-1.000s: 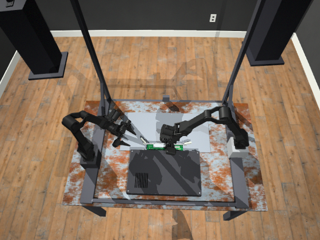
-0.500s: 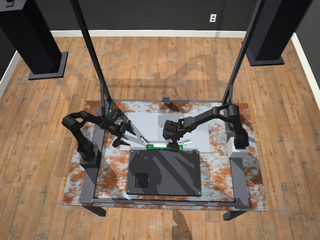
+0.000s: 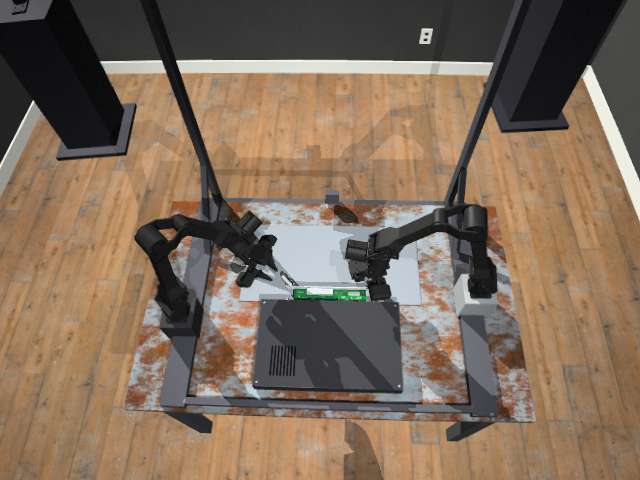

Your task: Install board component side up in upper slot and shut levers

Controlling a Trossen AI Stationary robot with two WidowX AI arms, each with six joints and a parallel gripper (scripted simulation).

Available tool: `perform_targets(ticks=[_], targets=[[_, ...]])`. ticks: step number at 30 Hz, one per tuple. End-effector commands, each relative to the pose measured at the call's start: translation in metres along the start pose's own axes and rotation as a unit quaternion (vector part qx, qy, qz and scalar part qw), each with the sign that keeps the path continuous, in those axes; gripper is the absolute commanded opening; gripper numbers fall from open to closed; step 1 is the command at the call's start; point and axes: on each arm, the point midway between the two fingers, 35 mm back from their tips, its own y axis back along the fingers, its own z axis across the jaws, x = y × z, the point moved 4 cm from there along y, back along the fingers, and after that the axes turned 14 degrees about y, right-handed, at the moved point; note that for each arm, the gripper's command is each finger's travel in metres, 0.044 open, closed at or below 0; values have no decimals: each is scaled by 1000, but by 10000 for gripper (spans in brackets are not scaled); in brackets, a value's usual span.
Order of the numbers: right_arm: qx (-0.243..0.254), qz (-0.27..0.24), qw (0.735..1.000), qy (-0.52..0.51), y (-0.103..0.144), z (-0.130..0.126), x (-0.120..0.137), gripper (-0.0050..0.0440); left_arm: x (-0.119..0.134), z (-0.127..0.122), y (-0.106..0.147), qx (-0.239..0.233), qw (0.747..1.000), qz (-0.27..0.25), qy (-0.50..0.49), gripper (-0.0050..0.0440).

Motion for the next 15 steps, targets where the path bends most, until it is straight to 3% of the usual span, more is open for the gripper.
perform_targets(ticks=[1,3,5,15], targets=[[-10,69,997,-33,-8,18,-23,150,21,4,8,-11,999,26,18,150],[-14,105,993,-45,-12,23,-29,150,23,5,8,-15,999,30,19,150],[-14,105,993,-45,-12,23,-29,150,23,5,8,-15,999,30,19,150],[-35,262,957,-116,-24,38,-58,150,23,5,6,-17,999,32,20,150]])
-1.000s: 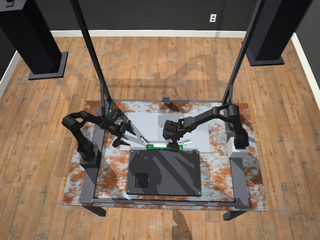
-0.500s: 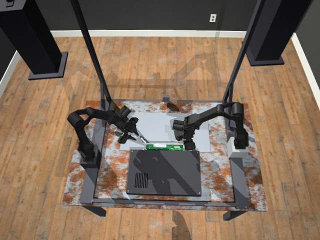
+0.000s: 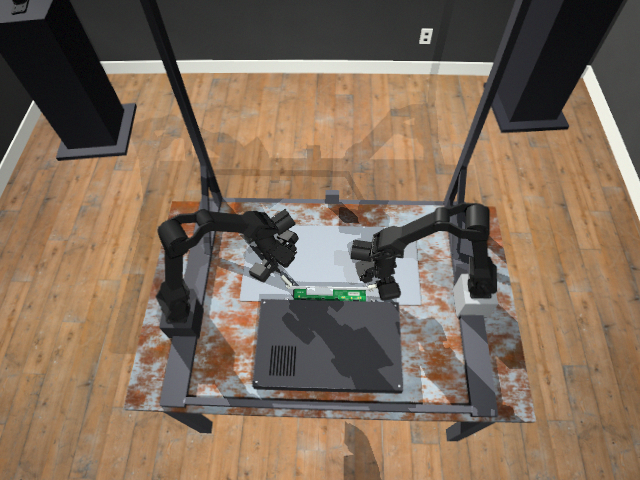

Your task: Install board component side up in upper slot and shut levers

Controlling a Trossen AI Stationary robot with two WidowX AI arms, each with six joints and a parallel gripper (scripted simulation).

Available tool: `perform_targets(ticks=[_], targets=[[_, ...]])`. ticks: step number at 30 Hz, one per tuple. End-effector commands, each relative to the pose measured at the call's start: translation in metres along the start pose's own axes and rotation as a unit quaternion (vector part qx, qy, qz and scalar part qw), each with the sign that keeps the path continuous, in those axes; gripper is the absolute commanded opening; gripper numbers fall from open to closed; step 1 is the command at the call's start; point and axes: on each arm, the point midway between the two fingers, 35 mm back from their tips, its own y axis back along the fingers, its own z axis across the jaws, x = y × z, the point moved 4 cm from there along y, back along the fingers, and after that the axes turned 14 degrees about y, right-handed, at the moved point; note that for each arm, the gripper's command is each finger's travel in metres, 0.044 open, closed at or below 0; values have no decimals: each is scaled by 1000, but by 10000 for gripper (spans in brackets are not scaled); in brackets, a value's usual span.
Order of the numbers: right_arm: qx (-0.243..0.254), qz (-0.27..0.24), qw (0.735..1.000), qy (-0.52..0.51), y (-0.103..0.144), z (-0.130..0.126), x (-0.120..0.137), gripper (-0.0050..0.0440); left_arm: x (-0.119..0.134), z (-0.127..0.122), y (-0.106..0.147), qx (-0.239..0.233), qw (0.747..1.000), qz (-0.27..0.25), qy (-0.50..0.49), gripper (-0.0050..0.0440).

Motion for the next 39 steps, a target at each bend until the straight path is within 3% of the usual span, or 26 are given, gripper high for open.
perform_targets(ticks=[1,5,18,24,34,39], targets=[[-13,56,998,-36,7,12,-17,150,-2,-2,8,8,1000,-11,2,150],[8,95,992,-84,-7,-8,-22,150,-4,-2,8,9,1000,-12,2,150],[13,132,984,-122,-27,-15,-25,148,-4,-2,8,9,1000,-12,2,150],[17,134,984,-119,-36,-17,-20,134,0,-1,-13,3,1000,-4,2,150],[9,126,985,-119,-35,-13,-24,47,0,-1,-25,4,1000,-4,2,101],[9,126,985,-119,-35,-13,-24,13,-2,-1,-22,6,1000,-8,2,53]])
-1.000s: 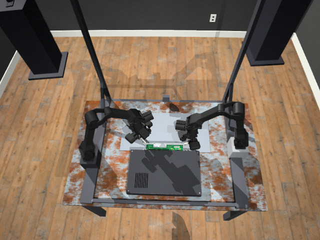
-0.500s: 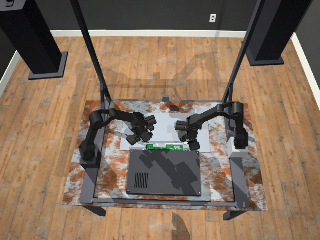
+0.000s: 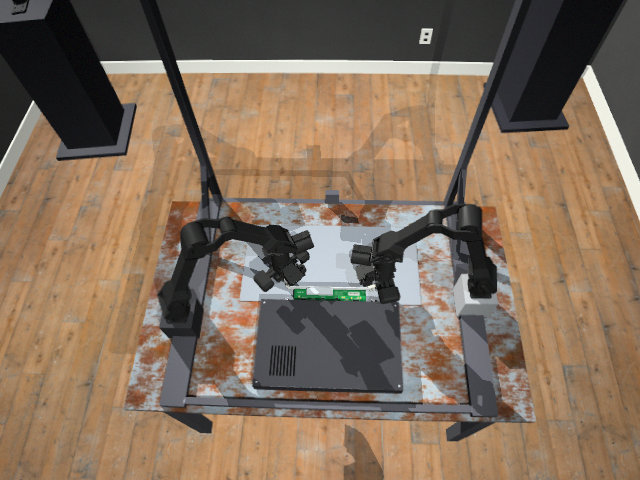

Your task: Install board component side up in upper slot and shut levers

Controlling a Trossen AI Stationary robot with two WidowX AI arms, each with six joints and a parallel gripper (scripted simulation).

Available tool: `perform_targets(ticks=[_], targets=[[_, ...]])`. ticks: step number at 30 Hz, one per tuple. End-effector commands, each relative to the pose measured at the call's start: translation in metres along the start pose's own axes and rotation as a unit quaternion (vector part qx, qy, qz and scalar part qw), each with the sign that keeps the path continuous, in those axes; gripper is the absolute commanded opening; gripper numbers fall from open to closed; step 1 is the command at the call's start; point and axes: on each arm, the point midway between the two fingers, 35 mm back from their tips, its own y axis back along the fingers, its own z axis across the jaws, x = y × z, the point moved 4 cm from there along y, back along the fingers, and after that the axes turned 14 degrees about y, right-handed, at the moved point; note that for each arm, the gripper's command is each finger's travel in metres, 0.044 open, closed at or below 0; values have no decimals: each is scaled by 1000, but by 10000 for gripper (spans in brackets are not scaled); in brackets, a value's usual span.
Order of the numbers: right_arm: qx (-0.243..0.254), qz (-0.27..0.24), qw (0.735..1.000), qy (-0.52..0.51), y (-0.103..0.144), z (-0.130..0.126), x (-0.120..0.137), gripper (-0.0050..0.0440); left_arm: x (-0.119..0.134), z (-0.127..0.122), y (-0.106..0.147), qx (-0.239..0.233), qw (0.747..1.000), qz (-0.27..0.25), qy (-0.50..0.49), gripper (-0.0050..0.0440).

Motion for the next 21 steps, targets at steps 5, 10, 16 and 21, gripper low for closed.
perform_targets(ticks=[5,10,16,21], targets=[[-15,-9,1000,-2,10,2,-2,0,-3,-1,4,6,1000,-10,2,40],[-16,-11,999,46,11,-2,-3,8,-3,-1,4,6,1000,-10,2,7],[-14,-12,992,127,11,-8,-2,8,-5,2,7,8,999,-15,-33,8],[-14,-13,986,167,11,-11,-2,8,-6,5,6,7,997,-13,-74,8]])
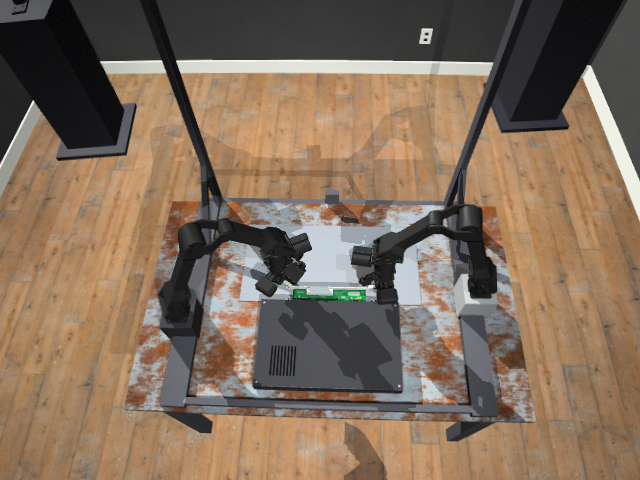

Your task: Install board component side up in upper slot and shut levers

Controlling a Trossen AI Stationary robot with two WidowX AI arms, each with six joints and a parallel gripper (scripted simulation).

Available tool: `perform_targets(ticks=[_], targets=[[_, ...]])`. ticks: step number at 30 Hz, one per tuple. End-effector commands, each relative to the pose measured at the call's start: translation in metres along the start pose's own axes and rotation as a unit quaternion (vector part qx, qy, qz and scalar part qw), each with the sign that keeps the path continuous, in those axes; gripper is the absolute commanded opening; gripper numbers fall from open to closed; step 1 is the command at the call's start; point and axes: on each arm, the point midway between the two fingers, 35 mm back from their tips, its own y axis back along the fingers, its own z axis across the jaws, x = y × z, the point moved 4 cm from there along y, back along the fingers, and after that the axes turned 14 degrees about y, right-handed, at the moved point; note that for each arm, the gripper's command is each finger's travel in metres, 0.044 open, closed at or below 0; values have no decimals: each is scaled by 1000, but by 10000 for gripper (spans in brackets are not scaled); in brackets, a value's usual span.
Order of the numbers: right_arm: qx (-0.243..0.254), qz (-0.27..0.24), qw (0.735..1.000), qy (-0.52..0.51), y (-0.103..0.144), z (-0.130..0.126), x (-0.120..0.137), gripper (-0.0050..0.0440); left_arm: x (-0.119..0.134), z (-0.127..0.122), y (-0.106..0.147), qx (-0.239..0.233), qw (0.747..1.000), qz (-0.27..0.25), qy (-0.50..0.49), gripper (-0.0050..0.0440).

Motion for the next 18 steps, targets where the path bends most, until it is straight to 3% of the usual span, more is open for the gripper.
perform_targets(ticks=[1,18], targets=[[-12,-15,999,45,11,-2,-3,8,-5,3,7,6,999,-14,-40,8],[-8,-17,972,233,10,-16,-3,8,-5,2,6,6,999,-13,-46,8]])
